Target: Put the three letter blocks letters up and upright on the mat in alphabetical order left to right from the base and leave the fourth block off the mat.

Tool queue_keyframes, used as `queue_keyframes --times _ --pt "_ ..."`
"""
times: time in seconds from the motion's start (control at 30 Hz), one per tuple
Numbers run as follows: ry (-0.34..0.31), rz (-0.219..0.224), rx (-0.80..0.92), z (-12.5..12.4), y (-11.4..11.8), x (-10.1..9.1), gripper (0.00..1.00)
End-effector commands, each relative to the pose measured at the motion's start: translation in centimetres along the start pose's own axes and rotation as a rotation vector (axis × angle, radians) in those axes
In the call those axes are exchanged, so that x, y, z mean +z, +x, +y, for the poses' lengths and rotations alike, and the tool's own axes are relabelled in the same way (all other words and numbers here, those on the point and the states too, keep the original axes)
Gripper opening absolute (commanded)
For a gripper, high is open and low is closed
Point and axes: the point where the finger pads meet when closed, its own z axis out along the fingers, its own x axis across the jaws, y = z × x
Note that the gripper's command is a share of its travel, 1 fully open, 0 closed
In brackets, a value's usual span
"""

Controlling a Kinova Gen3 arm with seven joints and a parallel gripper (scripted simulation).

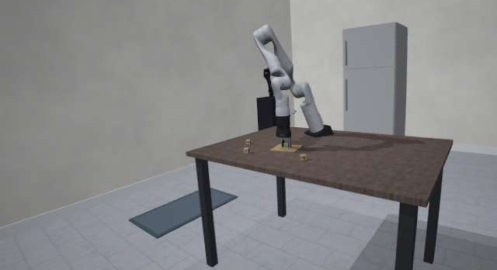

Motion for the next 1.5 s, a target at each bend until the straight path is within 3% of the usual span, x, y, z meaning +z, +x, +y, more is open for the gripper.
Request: queue_keyframes --times 0.0,0.2,0.83,1.1,1.13,1.47 --pt "-0.004 0.003 0.001 0.1 0.1 0.0 0.79" --pt "-0.004 0.004 0.0 0.1 0.1 -1.2 0.79" --pt "-0.007 0.005 0.002 0.3 0.2 -8.6 0.79" --pt "-0.004 0.005 0.0 0.1 0.2 -8.9 0.79" --pt "-0.004 0.005 0.0 0.1 0.2 -8.9 1.0" --pt "-0.004 0.005 0.0 0.1 0.2 -8.9 1.0"
